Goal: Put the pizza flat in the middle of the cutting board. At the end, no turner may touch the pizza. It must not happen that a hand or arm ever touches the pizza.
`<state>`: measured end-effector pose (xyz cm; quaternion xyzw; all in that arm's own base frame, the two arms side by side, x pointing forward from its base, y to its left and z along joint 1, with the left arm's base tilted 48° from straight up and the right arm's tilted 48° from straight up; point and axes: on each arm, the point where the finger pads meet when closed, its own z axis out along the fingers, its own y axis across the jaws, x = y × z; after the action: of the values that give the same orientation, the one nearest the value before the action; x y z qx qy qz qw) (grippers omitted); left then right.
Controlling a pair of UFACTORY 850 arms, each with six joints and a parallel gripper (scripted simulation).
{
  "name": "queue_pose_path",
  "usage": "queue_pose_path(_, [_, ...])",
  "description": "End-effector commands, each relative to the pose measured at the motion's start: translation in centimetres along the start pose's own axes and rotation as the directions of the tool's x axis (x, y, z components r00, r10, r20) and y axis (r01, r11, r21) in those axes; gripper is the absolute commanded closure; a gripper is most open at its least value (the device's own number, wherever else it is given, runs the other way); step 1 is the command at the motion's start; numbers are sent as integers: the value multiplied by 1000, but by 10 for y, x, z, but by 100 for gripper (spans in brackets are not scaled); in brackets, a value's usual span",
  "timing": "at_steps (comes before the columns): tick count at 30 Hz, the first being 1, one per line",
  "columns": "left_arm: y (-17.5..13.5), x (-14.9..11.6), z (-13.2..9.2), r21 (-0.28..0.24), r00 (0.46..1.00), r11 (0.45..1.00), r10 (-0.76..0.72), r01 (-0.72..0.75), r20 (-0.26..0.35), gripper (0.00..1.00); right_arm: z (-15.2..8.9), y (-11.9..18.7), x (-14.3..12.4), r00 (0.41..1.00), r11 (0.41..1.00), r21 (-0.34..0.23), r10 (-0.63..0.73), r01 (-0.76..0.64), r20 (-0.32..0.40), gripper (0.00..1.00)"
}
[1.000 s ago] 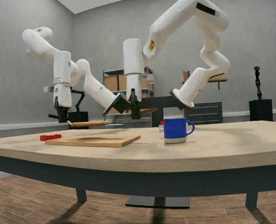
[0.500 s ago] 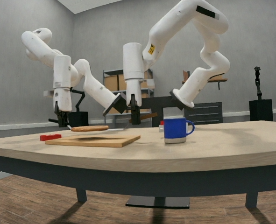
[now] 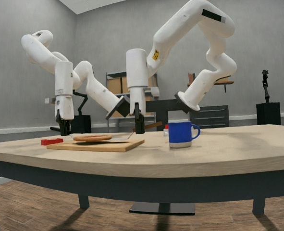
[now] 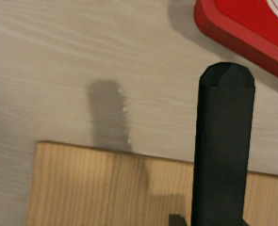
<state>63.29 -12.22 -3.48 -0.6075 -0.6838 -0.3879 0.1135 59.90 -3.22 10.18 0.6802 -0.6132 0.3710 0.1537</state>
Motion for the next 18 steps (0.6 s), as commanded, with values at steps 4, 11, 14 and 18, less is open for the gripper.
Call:
queue_pose_path(4, [1, -1, 13, -2, 1000, 1000, -1, 1, -2, 92, 13, -1, 0, 1000, 1000, 2, 1, -1, -2, 92])
queue_pose_path(11, [1, -1, 10, -2, 1000, 1000, -1, 1, -1, 92, 10, -1, 0, 1000, 1000, 2, 1, -1, -2, 92])
queue_pose_path(14, [0, -6, -7, 0, 994, 1000, 0, 0, -109, 92, 10, -1, 0, 1000, 1000, 2, 1, -1, -2, 92])
queue_pose_path(18, [0, -11, -19, 0, 981, 1000, 0, 0, -193, 92, 10, -1, 0, 1000, 1000, 2, 1, -1, -2, 92])
